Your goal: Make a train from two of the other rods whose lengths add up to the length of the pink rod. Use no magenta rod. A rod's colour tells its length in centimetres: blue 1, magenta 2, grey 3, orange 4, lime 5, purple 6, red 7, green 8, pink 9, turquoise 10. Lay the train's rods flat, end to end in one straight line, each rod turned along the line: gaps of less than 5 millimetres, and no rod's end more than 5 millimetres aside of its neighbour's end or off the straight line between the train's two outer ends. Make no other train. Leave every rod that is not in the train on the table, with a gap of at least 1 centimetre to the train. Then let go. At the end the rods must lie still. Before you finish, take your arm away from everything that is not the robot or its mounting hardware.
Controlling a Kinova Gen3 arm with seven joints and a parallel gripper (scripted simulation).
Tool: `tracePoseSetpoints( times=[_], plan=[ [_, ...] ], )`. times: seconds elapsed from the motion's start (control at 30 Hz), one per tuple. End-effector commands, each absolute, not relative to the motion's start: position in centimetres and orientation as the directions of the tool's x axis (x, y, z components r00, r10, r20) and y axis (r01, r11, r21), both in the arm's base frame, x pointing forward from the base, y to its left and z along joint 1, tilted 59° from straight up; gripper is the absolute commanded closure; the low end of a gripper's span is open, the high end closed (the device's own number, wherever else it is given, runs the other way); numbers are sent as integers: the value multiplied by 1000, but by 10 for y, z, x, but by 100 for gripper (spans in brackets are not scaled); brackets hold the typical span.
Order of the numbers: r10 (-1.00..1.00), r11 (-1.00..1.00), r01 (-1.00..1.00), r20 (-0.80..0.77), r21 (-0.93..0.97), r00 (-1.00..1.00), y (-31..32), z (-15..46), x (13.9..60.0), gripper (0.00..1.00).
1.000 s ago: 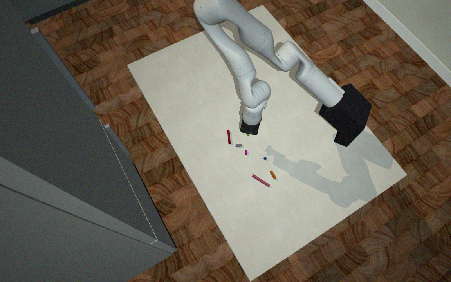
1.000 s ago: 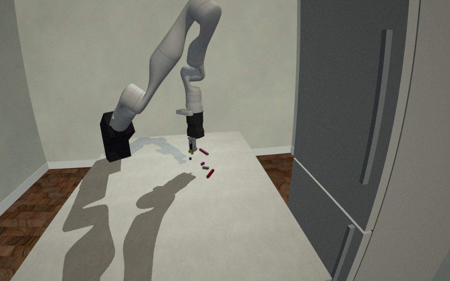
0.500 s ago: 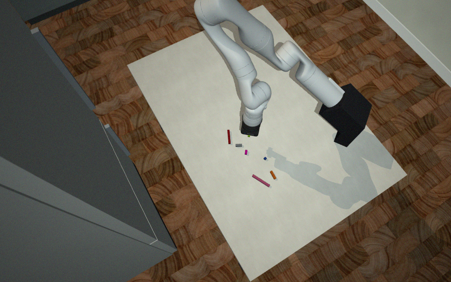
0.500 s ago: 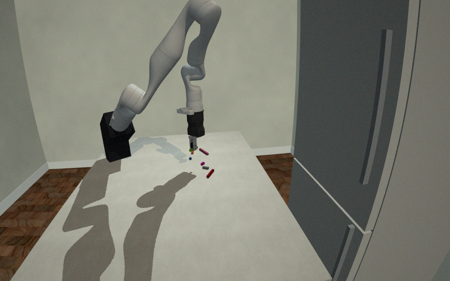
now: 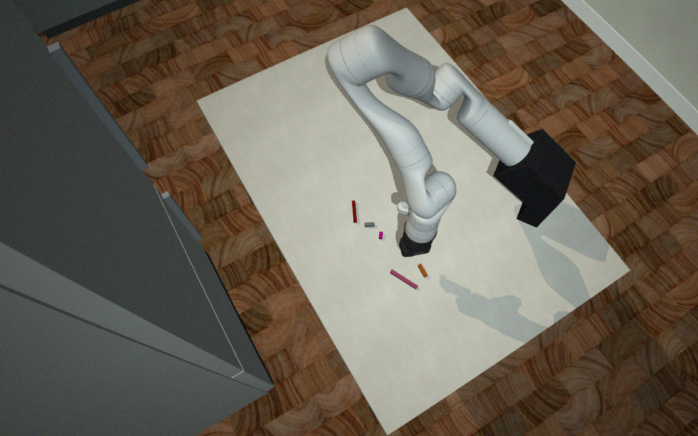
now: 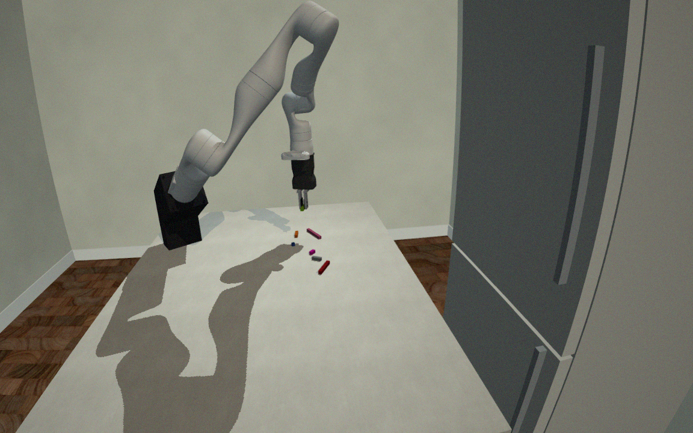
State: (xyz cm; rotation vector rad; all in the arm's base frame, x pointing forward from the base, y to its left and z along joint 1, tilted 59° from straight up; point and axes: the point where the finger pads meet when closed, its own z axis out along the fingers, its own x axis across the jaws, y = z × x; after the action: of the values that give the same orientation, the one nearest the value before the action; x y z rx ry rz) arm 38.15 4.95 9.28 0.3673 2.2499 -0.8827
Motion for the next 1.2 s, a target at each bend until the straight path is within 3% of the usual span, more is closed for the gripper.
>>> tracePoseSetpoints(
  times=[0.0, 0.33, 1.17],
  plan=[
    [-64, 696, 422, -636, -580, -769, 66, 55, 392, 76],
    [-155, 678, 301, -531, -670, -833, 97, 0, 390, 76],
    [-156, 678, 299, -529, -672, -834, 86, -9, 397, 76]
  ],
)
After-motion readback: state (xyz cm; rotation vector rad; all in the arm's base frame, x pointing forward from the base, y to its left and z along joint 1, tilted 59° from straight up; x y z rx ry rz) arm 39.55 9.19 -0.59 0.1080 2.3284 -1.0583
